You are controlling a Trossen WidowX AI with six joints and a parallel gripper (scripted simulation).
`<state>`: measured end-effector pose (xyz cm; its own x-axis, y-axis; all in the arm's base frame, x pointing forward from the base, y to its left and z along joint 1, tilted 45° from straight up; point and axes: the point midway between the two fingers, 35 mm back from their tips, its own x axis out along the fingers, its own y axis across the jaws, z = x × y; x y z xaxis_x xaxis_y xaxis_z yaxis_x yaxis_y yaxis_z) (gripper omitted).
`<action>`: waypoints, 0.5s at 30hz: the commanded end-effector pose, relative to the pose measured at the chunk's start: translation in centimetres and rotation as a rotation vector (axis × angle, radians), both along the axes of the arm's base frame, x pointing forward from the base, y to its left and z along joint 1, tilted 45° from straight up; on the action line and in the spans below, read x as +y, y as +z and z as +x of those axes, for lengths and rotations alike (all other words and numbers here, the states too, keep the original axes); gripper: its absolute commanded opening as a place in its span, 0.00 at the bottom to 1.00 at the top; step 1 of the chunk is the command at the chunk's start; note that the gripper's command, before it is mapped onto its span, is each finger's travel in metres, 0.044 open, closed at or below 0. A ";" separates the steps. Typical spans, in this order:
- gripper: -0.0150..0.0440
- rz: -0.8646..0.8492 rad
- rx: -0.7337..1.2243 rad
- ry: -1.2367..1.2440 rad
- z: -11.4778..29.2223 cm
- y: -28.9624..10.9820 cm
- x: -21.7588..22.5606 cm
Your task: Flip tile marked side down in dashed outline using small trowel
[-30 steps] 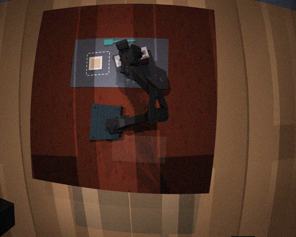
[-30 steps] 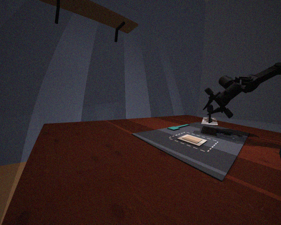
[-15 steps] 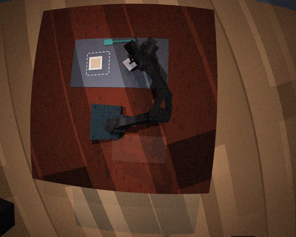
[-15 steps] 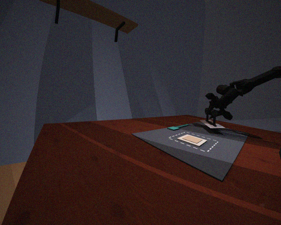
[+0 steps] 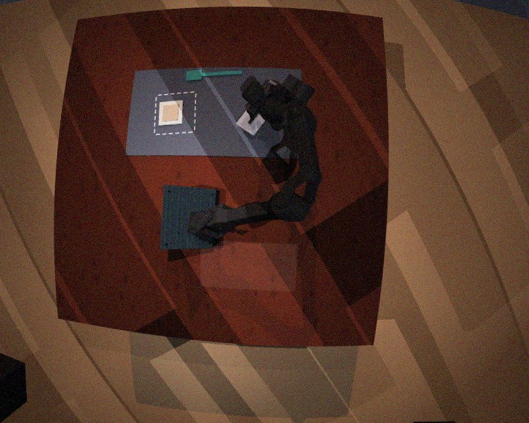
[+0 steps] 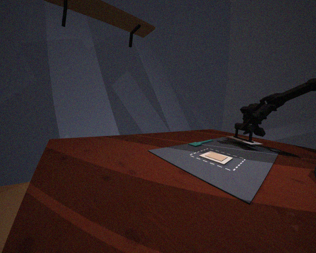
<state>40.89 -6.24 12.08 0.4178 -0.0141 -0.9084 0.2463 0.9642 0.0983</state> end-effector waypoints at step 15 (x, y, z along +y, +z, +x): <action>0.25 0.047 0.030 0.082 -0.7 1.4 -1.4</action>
